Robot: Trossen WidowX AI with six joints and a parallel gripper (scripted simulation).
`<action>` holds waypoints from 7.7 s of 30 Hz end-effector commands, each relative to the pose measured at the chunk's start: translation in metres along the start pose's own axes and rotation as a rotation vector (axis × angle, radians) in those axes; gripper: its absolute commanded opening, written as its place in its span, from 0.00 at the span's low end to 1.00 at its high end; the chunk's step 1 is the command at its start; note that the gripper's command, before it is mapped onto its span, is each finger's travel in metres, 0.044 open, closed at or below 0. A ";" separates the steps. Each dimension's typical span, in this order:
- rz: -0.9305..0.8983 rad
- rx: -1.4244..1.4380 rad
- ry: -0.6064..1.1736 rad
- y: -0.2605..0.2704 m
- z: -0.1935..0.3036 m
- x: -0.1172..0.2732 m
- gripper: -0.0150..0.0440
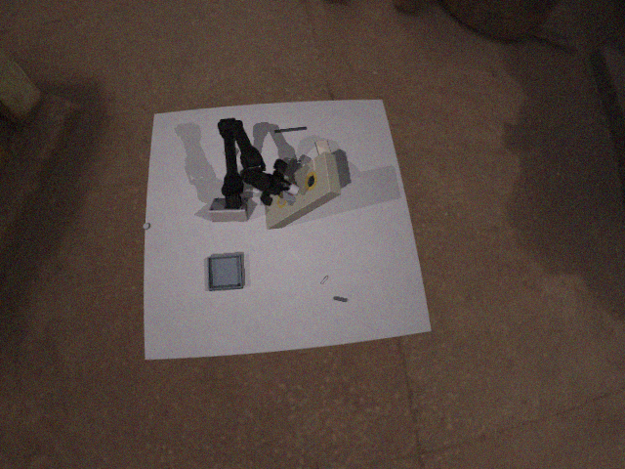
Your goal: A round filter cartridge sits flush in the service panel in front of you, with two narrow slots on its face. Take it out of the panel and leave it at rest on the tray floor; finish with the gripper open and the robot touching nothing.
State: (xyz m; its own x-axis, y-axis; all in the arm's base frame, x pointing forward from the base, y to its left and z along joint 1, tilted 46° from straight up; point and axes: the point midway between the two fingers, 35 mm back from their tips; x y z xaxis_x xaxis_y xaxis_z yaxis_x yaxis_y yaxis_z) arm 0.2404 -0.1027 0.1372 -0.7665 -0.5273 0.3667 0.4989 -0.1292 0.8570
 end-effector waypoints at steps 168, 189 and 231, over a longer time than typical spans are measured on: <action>0.680 0.217 0.011 -0.105 -0.159 0.084 0.25; 0.869 -0.156 -0.248 -0.198 -0.182 0.122 0.25; 1.061 -0.593 -0.485 -0.408 -0.084 0.118 0.25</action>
State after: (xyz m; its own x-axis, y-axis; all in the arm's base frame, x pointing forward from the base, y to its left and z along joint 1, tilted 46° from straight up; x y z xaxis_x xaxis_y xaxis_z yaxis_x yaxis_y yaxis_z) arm -0.0182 -0.1877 -0.1938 0.0965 -0.2744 0.9568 0.9512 -0.2575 -0.1698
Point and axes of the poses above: the point midway between the two fingers, 35 mm back from their tips, its own x axis back along the fingers, its own y axis across the jaws, z = x × y, and after that the axes turned 14 degrees about -x, right-handed
